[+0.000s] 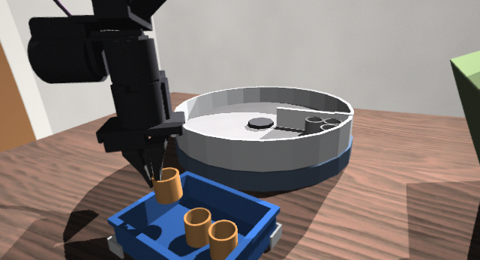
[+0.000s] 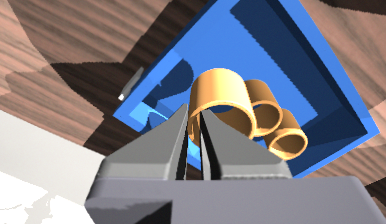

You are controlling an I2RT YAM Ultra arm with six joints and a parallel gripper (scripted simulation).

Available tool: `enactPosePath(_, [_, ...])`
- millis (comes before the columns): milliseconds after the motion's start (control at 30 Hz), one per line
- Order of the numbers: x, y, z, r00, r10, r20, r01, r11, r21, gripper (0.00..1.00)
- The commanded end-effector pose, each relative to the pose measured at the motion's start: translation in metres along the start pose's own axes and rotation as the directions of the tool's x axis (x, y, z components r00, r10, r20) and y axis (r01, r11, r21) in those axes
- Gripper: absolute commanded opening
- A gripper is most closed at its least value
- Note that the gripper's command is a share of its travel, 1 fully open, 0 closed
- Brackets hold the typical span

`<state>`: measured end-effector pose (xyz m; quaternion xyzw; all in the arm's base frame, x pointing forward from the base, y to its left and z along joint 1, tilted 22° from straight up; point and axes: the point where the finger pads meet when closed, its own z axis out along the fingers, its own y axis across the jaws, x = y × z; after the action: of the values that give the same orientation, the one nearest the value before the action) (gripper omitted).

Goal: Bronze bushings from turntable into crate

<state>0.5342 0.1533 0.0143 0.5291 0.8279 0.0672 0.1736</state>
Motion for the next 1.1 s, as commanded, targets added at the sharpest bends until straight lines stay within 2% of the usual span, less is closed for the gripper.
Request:
enactPosePath(0, [-0.01, 0.017, -0.022, 1.0, 0.004, 0.021, -0.002, 0.998, -0.055, 0.0])
enactPosePath(733, [-0.01, 0.018, -0.022, 1.0, 0.005, 0.022, -0.004, 0.998, -0.061, 0.0])
enactPosePath(800, [-0.007, 0.005, -0.011, 1.0, -0.001, 0.018, 0.002, 1.0, -0.029, 0.0])
enactPosePath(1000, [-0.008, 0.003, -0.01, 1.0, 0.001, 0.018, 0.0, 1.0, -0.026, 0.0])
enactPosePath(1033, [-0.011, 0.016, -0.02, 1.0, 0.008, 0.023, -0.007, 0.998, -0.062, 0.0])
enactPosePath(1067, [-0.011, 0.016, -0.02, 1.0, 0.008, 0.023, -0.007, 0.998, -0.063, 0.0])
